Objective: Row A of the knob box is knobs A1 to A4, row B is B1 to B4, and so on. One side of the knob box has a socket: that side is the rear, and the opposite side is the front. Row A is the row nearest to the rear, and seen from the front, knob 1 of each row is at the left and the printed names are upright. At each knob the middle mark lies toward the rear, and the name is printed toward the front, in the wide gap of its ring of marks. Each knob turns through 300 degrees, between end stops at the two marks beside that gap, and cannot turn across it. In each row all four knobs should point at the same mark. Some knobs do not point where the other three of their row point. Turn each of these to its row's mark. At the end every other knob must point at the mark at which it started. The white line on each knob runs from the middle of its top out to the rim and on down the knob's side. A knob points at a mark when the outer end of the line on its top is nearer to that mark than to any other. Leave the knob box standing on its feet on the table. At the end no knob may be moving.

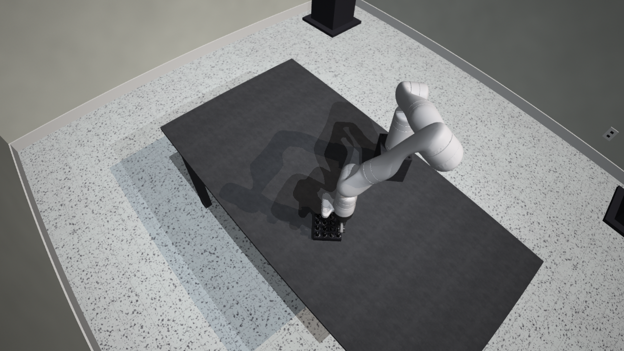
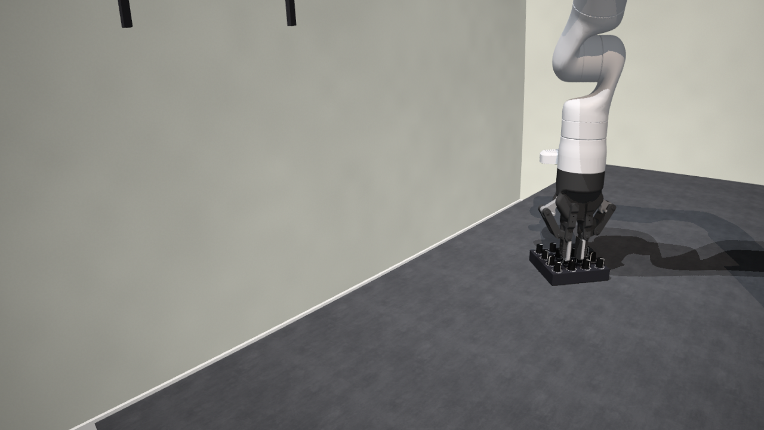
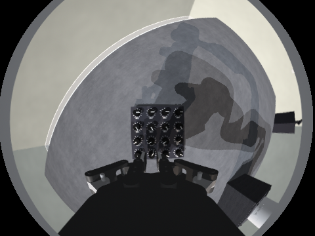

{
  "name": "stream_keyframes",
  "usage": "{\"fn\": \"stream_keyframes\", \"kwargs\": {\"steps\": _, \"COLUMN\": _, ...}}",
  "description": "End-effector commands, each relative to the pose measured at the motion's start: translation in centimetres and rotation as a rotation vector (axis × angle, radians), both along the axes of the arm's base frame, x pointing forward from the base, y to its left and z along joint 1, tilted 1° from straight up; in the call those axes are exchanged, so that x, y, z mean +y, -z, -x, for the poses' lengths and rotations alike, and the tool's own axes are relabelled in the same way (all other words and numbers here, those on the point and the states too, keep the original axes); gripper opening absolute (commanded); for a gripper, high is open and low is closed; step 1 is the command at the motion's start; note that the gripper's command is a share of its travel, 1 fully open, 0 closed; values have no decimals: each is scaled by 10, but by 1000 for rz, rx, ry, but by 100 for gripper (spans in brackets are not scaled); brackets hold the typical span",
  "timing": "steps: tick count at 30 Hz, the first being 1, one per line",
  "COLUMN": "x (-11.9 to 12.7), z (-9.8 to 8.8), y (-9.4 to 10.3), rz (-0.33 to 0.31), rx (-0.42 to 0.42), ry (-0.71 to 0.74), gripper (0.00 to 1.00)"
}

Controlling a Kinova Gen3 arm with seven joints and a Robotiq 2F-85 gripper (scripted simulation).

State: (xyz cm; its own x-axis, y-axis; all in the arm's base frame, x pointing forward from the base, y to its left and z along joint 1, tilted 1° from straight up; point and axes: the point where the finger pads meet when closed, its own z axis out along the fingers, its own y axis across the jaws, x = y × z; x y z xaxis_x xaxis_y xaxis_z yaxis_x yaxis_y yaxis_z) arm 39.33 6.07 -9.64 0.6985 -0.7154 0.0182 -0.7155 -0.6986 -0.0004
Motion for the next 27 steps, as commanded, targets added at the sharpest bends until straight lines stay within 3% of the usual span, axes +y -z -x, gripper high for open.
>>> {"fn": "stream_keyframes", "kwargs": {"steps": 1, "x": 0, "z": 0, "y": 1, "rz": 0, "rx": 0, "ry": 0, "gripper": 19}}
{"fn": "stream_keyframes", "kwargs": {"steps": 27, "x": 0, "z": 0, "y": 12, "rz": 0, "rx": 0, "ry": 0, "gripper": 19}}
